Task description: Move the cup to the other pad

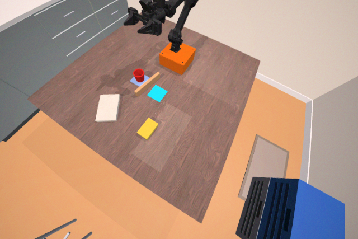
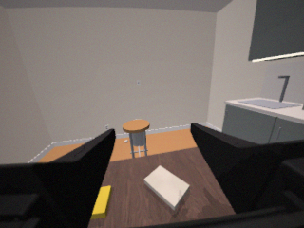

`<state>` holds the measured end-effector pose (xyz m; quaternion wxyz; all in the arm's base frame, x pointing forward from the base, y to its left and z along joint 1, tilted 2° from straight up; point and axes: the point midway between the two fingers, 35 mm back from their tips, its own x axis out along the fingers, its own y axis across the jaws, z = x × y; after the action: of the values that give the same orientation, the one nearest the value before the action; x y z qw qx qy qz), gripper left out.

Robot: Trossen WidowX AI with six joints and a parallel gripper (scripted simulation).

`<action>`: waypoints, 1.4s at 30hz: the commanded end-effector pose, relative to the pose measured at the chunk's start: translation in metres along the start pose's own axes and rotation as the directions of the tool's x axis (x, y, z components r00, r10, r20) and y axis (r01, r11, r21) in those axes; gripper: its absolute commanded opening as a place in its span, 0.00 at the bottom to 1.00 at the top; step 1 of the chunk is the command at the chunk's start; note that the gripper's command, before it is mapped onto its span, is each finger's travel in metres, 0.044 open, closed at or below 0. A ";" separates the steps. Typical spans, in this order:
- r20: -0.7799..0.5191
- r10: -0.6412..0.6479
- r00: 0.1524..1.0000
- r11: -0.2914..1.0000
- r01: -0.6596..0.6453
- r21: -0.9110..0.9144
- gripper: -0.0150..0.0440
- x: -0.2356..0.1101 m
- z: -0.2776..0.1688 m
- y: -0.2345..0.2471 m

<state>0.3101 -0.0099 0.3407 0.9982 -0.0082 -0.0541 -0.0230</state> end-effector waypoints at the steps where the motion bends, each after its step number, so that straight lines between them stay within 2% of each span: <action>1: -0.013 -0.001 1.000 1.000 0.001 -0.011 0.89 0.002 -0.003 0.000; 3: -0.117 -0.012 0.993 0.995 0.000 -0.099 0.80 0.013 -0.024 -0.004; 6: -0.355 -0.037 0.934 0.957 -0.069 -0.282 0.67 0.031 -0.077 -0.013; 10: -0.609 -0.061 0.791 0.873 -0.254 -0.417 0.50 0.037 -0.140 -0.025; 12: -0.722 -0.068 0.689 0.817 -0.376 -0.437 0.50 0.034 -0.170 -0.031; 16: -0.882 -0.069 0.466 0.699 -0.608 -0.376 0.50 0.019 -0.222 -0.041; 20: -0.973 -0.054 0.224 0.569 -0.794 -0.215 0.50 -0.003 -0.262 -0.049; 24: -0.999 -0.024 -0.028 0.422 -0.907 0.016 0.50 -0.035 -0.293 -0.057; 25: -0.998 -0.018 -0.059 0.402 -0.914 0.047 0.50 -0.039 -0.296 -0.058; 42: -0.998 -0.017 -0.068 0.397 -0.916 0.056 0.50 -0.043 -0.299 -0.057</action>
<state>0.2983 -0.0708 0.0437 0.6095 -0.3929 0.5924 0.3509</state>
